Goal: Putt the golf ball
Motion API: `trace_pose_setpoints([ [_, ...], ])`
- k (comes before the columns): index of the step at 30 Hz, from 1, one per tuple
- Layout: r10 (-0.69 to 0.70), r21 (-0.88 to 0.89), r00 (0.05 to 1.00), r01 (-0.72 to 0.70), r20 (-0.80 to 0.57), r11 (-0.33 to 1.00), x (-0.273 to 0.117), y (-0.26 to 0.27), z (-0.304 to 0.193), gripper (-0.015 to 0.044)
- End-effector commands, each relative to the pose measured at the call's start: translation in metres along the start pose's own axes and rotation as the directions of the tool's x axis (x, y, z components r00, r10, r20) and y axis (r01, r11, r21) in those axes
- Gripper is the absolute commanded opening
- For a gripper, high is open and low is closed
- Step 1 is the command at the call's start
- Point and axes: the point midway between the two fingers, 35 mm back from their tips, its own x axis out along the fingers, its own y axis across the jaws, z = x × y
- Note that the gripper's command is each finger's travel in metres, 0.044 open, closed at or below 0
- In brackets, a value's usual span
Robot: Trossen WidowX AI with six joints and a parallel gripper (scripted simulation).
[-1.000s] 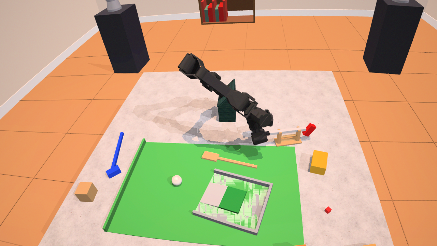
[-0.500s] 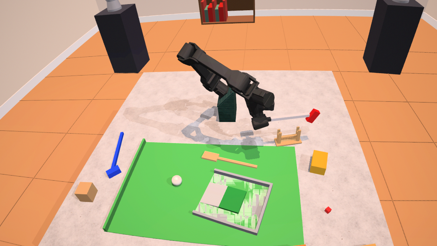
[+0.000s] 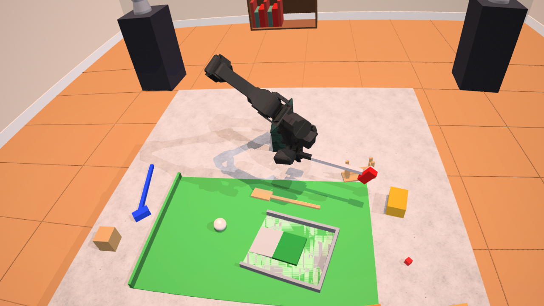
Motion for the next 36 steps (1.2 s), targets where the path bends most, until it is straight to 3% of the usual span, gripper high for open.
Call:
trace_pose_setpoints([
  [1, -0.017, 0.176, 1.000, 0.020, -0.017, 0.984, -0.009, -0.015, -0.027, 0.0000],
  [10, -0.047, 0.519, 0.997, 0.071, -0.058, 0.852, -0.026, -0.040, -0.084, 0.0000],
  [20, -0.071, 0.811, 0.990, 0.139, -0.121, 0.569, -0.043, -0.053, -0.152, 0.0000],
  [33, -0.080, 0.971, 0.972, 0.227, -0.221, 0.073, -0.062, -0.048, -0.240, 0.0000],
  [36, -0.079, 0.972, 0.971, 0.231, -0.227, 0.045, -0.063, -0.047, -0.244, 0.0000],
])
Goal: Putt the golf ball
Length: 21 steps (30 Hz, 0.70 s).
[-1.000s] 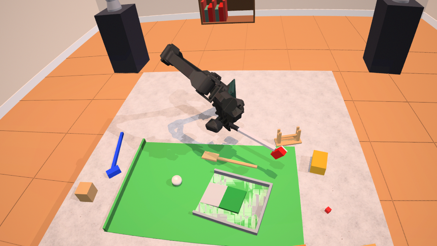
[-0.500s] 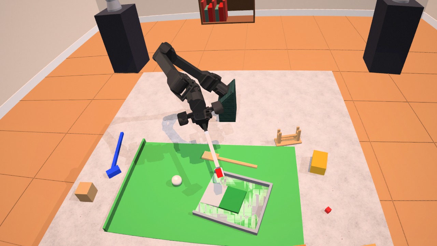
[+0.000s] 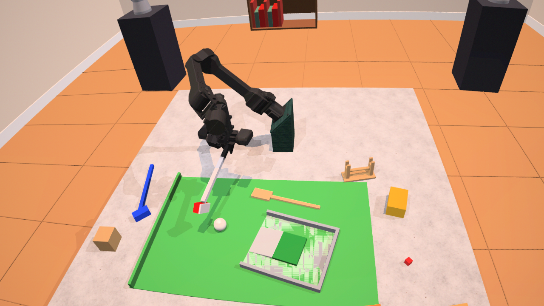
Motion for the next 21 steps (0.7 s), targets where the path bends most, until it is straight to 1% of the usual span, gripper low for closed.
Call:
trace_pose_setpoints([
  [1, -0.018, 0.060, 1.000, 0.018, -0.001, 0.998, 0.000, -0.010, -0.005, 0.0000],
  [7, -0.017, 0.060, 1.000, 0.017, -0.001, 0.998, 0.007, -0.010, -0.004, 0.0000],
  [15, -0.020, 0.060, 1.000, 0.020, 0.001, 0.998, 0.039, -0.011, -0.005, 0.0000],
  [21, -0.020, 0.061, 1.000, 0.020, 0.001, 0.998, 0.042, -0.011, -0.005, 0.0000],
])
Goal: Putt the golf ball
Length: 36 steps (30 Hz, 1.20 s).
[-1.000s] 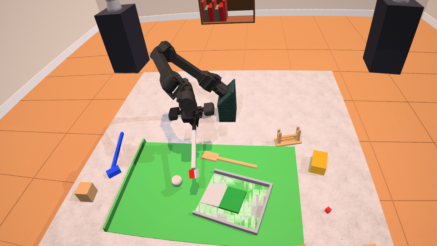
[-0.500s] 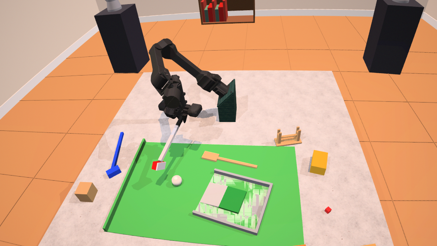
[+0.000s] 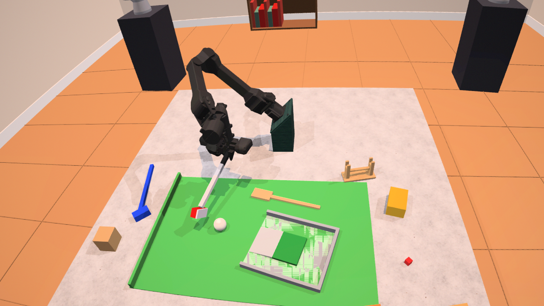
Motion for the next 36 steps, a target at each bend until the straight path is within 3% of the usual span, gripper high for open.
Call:
trace_pose_setpoints([
  [1, -0.006, -0.005, 1.000, 0.006, 0.006, 1.000, 0.005, 0.000, 0.000, 0.0000],
  [18, -0.008, -0.004, 1.000, 0.008, 0.006, 1.000, 0.031, -0.001, 0.000, 0.0000],
  [36, -0.008, -0.002, 1.000, 0.008, 0.006, 1.000, 0.030, -0.021, 0.001, 0.0000],
])
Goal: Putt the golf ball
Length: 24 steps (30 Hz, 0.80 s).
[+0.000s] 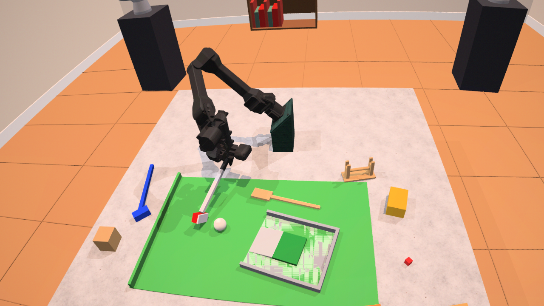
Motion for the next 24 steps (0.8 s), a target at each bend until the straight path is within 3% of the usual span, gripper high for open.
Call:
trace_pose_setpoints([
  [1, 0.001, 0.007, 1.000, -0.001, 0.009, 1.000, 0.000, -0.016, 0.002, 0.0000],
  [11, -0.003, 0.005, 1.000, 0.003, 0.001, 1.000, 0.001, -0.016, 0.000, 0.0000],
  [20, 0.010, 0.006, 1.000, -0.010, 0.006, 1.000, 0.000, 0.108, 0.002, 0.0000],
  [24, 0.007, 0.006, 1.000, -0.007, 0.008, 1.000, 0.000, 0.118, 0.000, 0.0000],
])
